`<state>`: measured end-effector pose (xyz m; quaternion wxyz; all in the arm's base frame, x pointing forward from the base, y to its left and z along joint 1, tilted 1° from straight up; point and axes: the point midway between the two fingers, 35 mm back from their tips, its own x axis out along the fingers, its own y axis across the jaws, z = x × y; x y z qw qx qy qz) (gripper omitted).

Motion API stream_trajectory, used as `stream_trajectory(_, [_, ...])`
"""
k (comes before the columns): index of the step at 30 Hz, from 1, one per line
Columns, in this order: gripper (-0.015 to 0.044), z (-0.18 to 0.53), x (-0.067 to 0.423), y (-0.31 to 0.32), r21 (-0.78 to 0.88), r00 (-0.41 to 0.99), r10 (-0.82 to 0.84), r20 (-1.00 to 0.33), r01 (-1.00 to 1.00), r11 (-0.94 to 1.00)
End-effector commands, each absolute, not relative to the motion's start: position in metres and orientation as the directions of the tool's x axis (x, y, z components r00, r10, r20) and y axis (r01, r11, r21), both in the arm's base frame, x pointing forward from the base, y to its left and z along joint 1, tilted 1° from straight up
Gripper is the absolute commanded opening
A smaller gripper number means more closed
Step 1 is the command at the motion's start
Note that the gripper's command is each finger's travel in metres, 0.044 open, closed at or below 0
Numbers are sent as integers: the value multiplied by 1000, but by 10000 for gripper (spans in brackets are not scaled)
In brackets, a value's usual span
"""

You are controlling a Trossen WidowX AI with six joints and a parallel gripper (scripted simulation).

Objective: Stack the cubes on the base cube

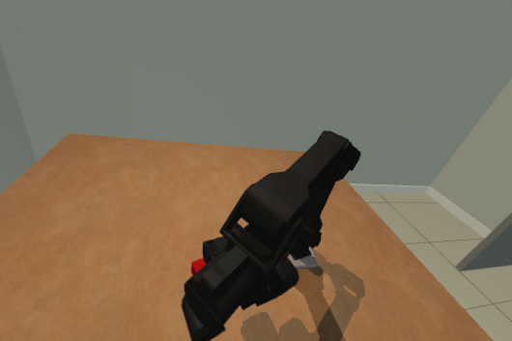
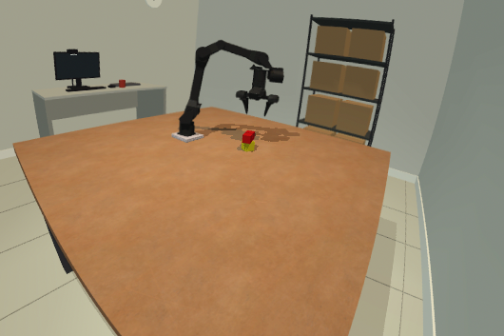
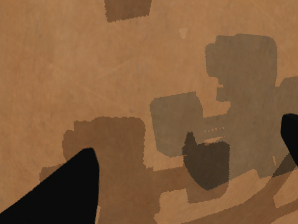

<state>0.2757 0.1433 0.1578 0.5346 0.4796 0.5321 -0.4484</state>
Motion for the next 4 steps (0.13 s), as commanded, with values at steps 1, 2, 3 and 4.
stream_trajectory(1, [400, 158, 275, 145, 35, 31, 31, -999, 991, 132])
stream_trajectory(2, [400, 158, 275, 145, 35, 31, 31, -999, 991, 132])
stream_trajectory(3, [400, 158, 275, 145, 35, 31, 31, -999, 991, 132])
stream_trajectory(4, [400, 158, 275, 145, 35, 31, 31, -999, 991, 132])
